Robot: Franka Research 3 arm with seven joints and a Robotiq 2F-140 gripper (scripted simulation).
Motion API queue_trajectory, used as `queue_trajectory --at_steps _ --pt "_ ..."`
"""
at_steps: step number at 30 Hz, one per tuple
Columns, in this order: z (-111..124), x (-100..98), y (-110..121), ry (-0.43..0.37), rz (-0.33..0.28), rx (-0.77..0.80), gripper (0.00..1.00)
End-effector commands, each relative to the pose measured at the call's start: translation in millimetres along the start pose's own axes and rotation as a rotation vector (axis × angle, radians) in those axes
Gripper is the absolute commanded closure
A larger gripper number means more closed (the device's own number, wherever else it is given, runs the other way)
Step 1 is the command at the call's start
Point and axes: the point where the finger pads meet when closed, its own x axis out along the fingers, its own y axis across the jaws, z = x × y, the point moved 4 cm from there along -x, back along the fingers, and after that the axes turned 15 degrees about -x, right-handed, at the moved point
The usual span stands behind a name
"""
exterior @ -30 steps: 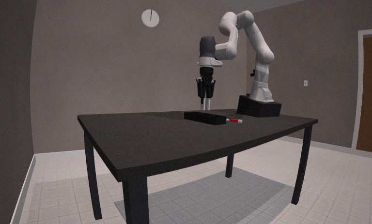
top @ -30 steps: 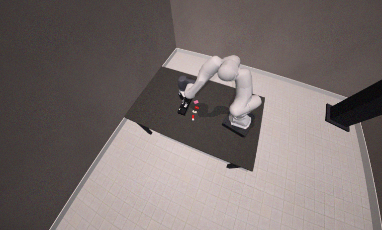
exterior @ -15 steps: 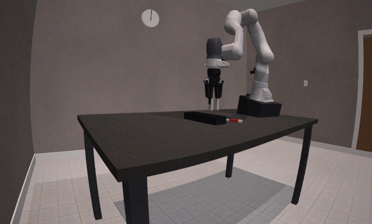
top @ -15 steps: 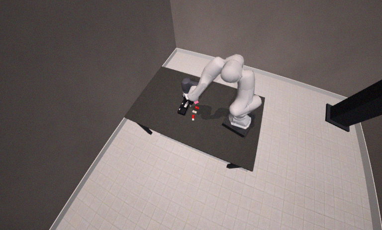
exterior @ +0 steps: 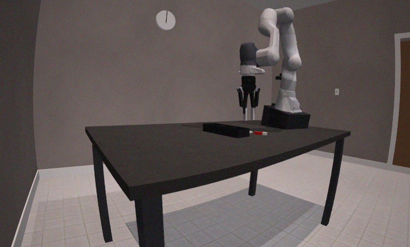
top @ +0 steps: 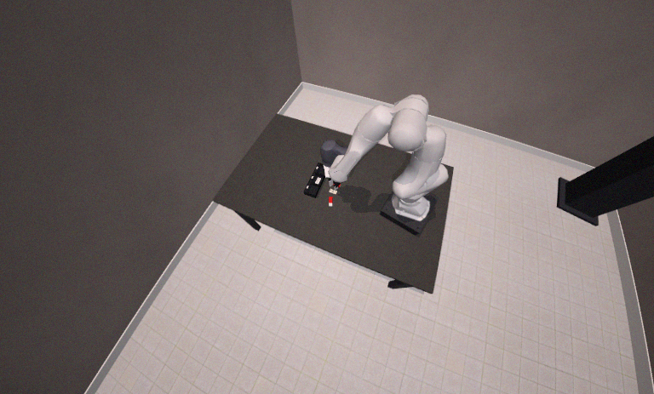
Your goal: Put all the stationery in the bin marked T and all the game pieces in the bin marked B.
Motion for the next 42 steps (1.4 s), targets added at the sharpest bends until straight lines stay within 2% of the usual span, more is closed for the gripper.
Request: queue_trajectory --at_steps 1,42 --pt "-1.1 -1.6 0.7 0.008 0.015 0.156 0.75" --pt "0.8 -1.5 0.4 0.074 0.040 0.900 0.75"
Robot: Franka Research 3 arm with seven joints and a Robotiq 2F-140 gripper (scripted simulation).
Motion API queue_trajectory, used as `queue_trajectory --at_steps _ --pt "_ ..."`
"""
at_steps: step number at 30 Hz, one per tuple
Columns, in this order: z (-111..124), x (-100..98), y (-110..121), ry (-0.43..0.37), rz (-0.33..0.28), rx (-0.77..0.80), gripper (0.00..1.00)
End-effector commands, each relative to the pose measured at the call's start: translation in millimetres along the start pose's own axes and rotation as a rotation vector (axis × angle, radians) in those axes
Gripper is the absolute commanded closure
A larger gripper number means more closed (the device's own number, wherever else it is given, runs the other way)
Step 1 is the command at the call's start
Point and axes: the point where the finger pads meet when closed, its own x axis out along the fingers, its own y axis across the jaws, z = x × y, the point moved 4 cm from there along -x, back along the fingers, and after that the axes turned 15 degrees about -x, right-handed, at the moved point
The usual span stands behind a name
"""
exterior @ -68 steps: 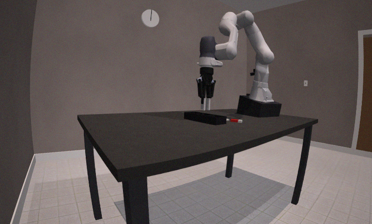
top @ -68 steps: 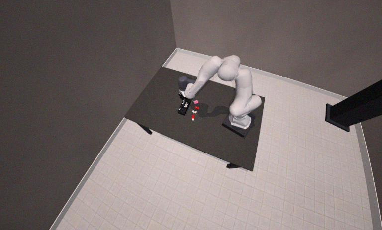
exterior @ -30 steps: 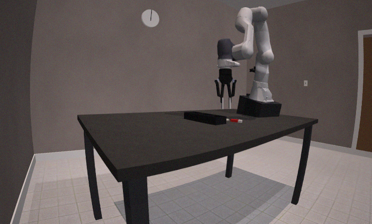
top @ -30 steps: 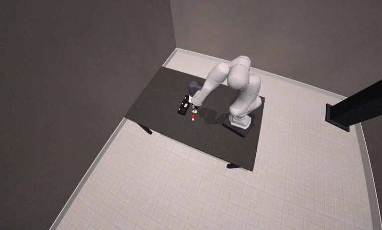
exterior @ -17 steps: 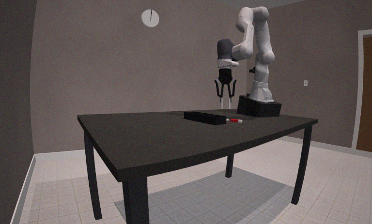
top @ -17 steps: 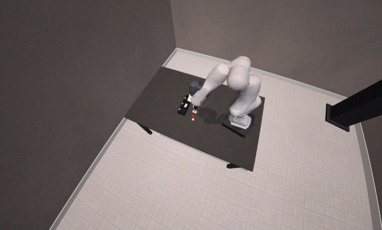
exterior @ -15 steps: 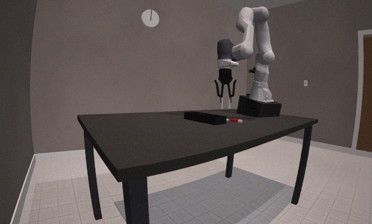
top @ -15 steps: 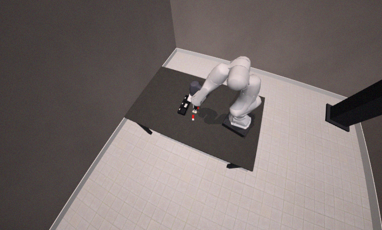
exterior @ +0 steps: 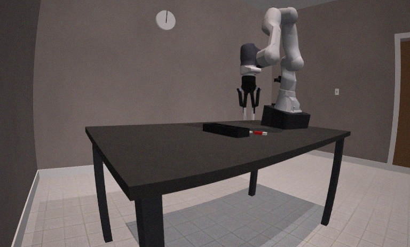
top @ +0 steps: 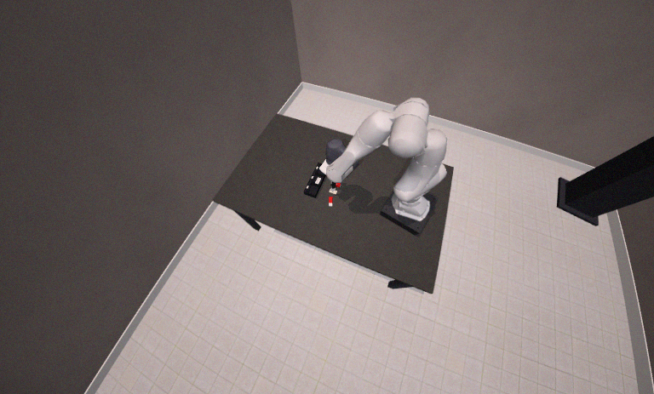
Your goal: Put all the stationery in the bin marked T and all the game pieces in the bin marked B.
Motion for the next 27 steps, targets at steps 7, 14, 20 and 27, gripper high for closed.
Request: queue_trajectory --at_steps 7,14,20,27 --pt "-1.1 -0.6 0.8 -0.007 0.028 0.248 0.75" --pt "-1.3 -0.6 0.4 -0.012 0.040 0.351 0.75" --pt "-1.5 -0.6 0.0 -0.019 0.049 0.417 0.75" --pt "-1.4 -0.5 -0.5 -0.019 0.049 0.417 0.75"
